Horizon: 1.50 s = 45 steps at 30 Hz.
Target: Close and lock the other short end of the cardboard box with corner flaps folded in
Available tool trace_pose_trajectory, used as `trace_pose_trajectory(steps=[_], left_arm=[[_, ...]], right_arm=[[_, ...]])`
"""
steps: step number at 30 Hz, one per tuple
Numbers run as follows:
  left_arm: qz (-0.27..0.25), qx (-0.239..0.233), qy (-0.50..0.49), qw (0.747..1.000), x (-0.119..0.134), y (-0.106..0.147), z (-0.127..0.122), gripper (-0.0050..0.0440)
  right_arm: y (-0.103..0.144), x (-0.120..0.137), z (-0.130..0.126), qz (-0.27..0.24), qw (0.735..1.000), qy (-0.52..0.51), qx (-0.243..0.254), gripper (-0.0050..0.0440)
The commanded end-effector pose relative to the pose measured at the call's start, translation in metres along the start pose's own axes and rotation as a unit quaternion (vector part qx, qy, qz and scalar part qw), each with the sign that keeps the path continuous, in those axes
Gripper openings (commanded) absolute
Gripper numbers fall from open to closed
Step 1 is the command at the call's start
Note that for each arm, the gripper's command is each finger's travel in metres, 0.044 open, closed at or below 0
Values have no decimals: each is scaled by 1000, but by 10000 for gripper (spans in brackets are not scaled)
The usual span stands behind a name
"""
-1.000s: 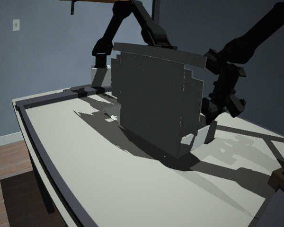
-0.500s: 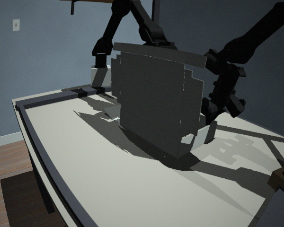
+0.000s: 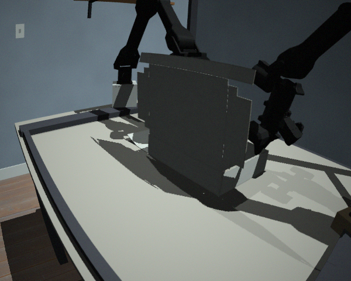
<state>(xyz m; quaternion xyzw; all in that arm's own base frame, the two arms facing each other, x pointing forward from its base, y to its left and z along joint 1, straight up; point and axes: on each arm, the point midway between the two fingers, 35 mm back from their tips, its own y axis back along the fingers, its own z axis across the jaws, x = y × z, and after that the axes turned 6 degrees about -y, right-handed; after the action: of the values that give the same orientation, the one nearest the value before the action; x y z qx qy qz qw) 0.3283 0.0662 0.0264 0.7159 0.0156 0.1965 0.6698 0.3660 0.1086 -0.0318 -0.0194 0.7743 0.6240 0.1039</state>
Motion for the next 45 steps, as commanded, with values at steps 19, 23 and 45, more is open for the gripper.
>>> trace_pose_trajectory(steps=[19,23,45], left_arm=[[10,-3,-1,1000,5,5,1,5],[10,-3,-1,1000,5,5,1,5],[10,-3,-1,1000,5,5,1,5]], right_arm=[[10,54,-11,-3,862,501,-73,0],[9,63,-13,-6,823,563,-82,0],[8,113,-22,-49,512,848,-126,0]])
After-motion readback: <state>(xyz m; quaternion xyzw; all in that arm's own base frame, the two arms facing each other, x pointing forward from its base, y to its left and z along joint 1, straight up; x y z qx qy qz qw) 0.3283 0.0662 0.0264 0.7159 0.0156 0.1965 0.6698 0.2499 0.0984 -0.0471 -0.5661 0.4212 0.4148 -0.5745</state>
